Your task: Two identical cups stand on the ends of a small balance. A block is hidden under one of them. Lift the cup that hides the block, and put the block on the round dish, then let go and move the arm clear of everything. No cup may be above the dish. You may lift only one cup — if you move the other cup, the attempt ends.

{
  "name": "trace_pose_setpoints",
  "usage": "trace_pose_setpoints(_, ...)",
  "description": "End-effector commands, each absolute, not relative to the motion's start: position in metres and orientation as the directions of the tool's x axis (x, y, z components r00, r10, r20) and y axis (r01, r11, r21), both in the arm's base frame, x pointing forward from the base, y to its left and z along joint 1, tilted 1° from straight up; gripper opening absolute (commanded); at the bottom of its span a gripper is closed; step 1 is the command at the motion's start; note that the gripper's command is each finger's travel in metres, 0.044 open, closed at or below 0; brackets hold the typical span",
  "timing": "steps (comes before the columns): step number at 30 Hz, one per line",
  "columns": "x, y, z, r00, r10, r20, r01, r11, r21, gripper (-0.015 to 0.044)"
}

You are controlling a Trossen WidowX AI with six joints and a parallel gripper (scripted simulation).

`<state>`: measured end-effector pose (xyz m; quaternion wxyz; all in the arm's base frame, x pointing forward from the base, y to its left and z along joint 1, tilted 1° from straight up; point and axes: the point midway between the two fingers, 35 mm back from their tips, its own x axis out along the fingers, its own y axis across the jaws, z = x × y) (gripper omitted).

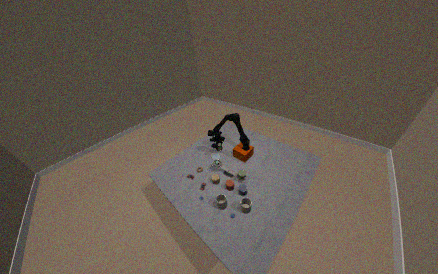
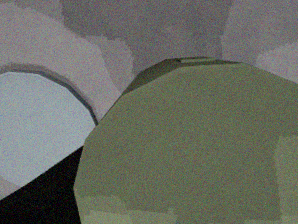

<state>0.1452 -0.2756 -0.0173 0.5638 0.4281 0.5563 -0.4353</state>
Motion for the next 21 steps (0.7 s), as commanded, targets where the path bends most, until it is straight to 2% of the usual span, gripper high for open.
trace_pose_setpoints(1,0.143,-0.274,-0.03,-0.005,-0.01,-1.0,0.965,0.261,-0.007,0.0)
trace_pose_setpoints(17,0.143,-0.274,-0.049,-0.005,-0.01,-1.0,0.965,0.261,-0.008,0.0)
trace_pose_setpoints(21,0.144,-0.274,-0.044,-0.001,-0.009,-1.0,0.967,0.255,-0.003,0.0105)
